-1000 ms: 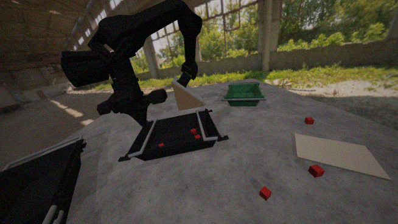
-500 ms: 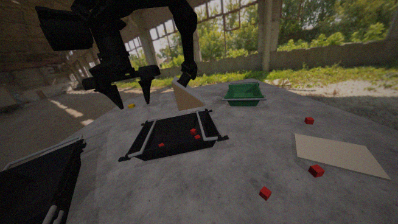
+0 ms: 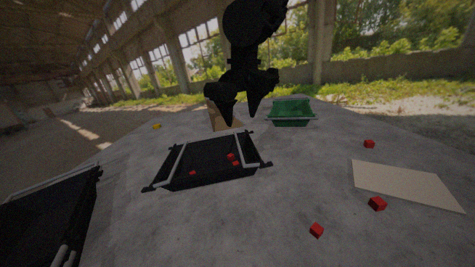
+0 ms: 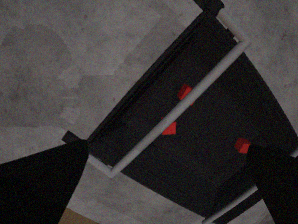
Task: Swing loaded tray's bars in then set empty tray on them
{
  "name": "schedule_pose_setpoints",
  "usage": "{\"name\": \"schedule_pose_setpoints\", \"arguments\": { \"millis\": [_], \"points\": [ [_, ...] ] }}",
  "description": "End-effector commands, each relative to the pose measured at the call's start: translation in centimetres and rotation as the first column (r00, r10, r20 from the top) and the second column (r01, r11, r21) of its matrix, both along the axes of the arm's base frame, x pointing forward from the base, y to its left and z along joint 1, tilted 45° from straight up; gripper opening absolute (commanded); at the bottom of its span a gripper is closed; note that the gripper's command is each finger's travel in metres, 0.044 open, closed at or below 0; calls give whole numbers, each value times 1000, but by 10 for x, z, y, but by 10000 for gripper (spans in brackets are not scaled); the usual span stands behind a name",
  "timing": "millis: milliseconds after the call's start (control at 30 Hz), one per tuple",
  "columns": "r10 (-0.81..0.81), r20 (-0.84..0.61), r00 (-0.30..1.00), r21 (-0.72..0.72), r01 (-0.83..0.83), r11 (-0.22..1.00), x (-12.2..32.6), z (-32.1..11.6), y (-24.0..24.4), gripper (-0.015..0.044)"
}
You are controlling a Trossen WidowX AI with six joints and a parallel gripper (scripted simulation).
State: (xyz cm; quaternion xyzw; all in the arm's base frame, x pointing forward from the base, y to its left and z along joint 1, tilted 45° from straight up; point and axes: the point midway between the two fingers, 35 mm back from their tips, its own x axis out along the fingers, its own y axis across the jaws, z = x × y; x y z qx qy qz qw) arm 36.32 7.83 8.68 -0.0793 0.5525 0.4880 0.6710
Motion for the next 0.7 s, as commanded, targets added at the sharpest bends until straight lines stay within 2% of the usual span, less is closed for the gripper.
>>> {"name": "schedule_pose_setpoints", "arguments": {
  "millis": [0, 167, 367, 500, 667],
  "points": [
    [212, 144, 967, -31, -210, 977, -36, 29, 45, 440],
    [466, 340, 817, -94, -464, 881, -93, 65, 94, 440],
    [670, 538, 512, -202, -693, 692, -172, 94, 127, 440],
    [722, 641, 263, -289, -788, 543, -224, 105, 134, 440],
    [683, 728, -58, -404, -841, 360, -284, 110, 130, 440]
  ]
}}
